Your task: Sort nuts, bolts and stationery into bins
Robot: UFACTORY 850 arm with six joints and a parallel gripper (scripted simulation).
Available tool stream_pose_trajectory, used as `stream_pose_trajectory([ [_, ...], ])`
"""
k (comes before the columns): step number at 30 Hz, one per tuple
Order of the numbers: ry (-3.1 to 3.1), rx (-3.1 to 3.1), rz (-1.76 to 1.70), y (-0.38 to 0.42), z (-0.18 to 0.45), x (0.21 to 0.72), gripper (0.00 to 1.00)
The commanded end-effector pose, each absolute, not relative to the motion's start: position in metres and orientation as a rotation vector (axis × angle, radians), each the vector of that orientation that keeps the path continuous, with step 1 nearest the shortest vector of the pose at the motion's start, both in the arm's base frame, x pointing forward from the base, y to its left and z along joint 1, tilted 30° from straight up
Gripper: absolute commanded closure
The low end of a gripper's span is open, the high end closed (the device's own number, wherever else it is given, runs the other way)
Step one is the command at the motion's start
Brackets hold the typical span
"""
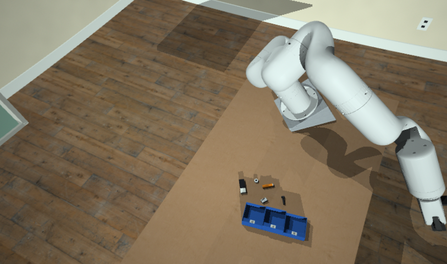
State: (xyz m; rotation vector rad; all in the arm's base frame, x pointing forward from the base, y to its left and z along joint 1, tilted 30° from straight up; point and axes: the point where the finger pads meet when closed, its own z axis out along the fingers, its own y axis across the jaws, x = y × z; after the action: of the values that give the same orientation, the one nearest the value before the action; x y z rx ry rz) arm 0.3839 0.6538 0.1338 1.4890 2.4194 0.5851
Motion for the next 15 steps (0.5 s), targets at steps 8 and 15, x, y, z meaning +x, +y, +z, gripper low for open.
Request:
stream_pose_trajectory([
  [8, 2.279, 1.677, 0.586, 0.608, 0.161, 0.411, 0.93],
  [15, 2.186, 1.789, 0.581, 0.594, 0.168, 0.418, 0.93],
])
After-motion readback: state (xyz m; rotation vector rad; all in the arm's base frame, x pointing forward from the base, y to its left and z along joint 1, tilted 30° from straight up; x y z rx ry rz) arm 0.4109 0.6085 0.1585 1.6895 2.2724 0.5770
